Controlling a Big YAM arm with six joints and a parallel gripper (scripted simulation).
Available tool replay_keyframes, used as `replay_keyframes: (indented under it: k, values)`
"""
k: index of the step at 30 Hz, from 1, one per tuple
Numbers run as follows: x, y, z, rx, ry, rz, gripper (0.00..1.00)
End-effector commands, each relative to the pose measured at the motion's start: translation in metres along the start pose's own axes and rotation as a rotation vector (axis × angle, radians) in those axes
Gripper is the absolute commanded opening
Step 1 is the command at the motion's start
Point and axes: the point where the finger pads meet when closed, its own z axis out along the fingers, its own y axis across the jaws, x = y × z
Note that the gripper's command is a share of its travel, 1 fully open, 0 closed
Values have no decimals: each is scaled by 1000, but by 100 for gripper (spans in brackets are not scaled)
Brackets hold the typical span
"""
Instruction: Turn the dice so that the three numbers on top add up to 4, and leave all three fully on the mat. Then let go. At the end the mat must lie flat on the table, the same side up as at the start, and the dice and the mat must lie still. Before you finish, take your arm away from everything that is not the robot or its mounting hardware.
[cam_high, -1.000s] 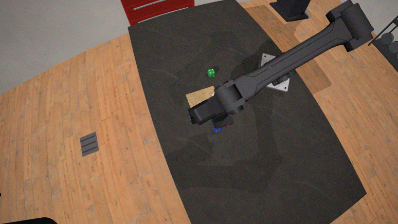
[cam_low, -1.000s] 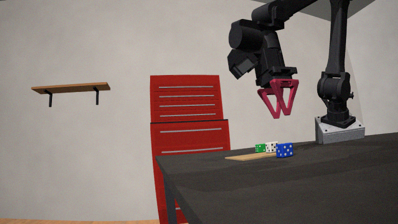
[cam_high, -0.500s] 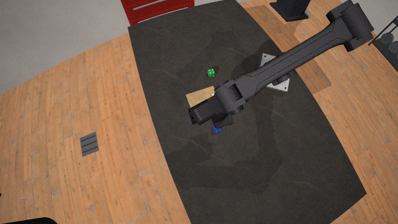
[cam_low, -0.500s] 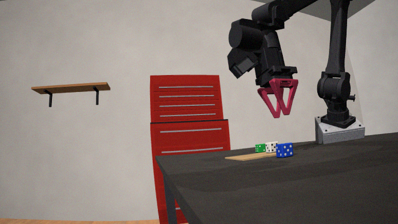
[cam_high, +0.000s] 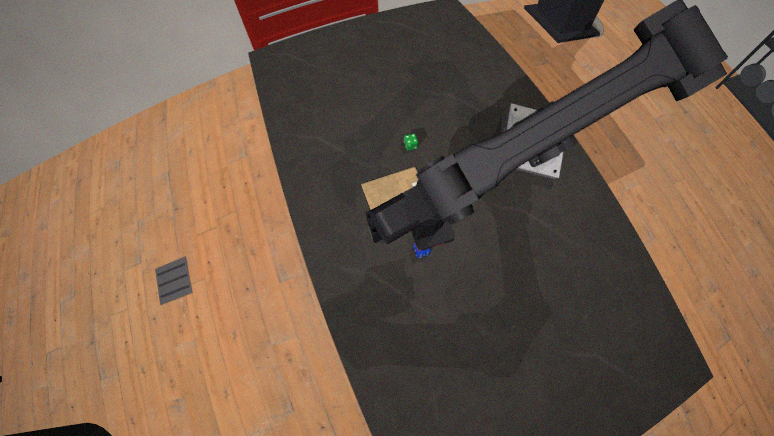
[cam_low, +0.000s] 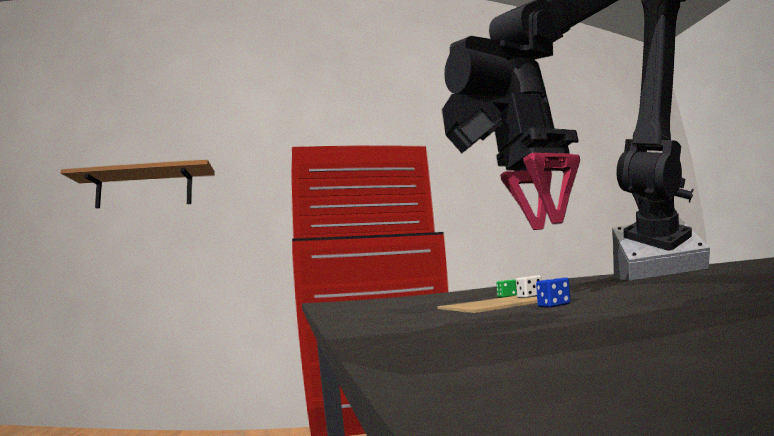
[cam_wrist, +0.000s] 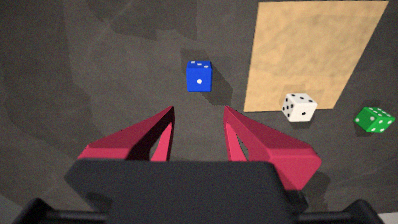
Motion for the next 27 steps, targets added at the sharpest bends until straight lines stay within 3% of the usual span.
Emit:
replay_keyframes:
  k: [1,8,17,21,27]
  values:
    - [-10,7,-15,-9,-50,-24,45]
    - [-9,7,-13,-10,-51,-24,45]
    - [-4,2,6,-1,-14,-2,45]
    - [-6,0,3,-1,-28,-1,45]
    - [-4,2,16,0,-14,0,45]
